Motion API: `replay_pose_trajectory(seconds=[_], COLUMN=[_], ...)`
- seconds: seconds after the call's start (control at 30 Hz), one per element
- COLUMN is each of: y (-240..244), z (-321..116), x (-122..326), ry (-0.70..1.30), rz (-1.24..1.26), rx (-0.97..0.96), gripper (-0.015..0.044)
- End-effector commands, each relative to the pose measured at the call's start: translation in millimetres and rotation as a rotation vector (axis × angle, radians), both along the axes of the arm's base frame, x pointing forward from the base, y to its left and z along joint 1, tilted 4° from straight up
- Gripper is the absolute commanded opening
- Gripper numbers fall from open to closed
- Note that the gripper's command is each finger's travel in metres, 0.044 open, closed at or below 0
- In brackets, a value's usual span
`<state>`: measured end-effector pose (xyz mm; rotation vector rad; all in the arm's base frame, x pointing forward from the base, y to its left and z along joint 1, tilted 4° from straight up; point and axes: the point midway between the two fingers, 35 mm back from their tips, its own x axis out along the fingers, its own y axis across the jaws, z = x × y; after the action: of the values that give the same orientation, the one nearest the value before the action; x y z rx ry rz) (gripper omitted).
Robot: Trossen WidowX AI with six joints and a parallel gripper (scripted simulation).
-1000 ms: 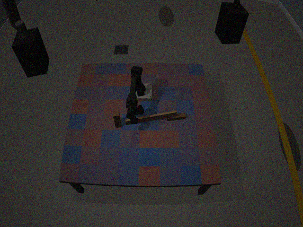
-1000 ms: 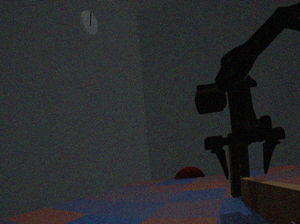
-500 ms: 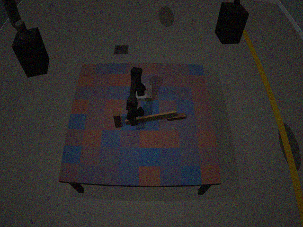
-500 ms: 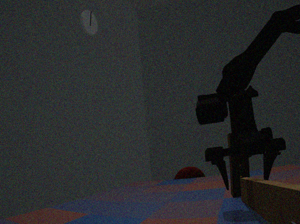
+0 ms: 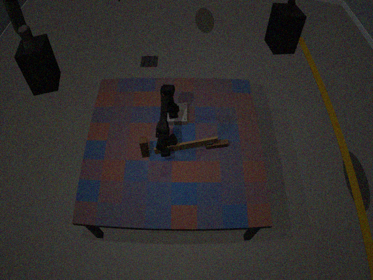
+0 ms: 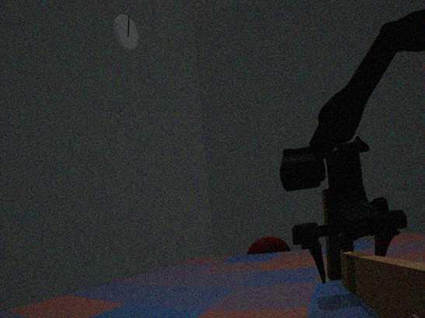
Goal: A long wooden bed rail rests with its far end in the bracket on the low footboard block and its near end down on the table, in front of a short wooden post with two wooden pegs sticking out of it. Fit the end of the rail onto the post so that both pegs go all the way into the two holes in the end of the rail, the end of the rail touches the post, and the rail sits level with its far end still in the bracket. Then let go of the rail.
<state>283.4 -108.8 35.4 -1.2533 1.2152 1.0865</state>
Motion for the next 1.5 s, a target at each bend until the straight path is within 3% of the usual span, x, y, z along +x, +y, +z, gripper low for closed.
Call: replay_pose_trajectory(seconds=[0.0,0.03,0.5,0.8,1.47], y=[-0.2,-0.2,-0.2,-0.2,1.0], z=[-7.3,-7.5,-7.5,-7.5,-2.6], x=[-3.0,-3.0,-3.0,-3.0,-3.0], ry=[0.01,0.01,0.01,0.01,0.01], rz=[0.003,0.003,0.003,0.003,0.003], rx=[-0.003,-0.003,-0.003,-0.003,-0.003], gripper=[0.044,0.044,0.0072,0.0,0.0])
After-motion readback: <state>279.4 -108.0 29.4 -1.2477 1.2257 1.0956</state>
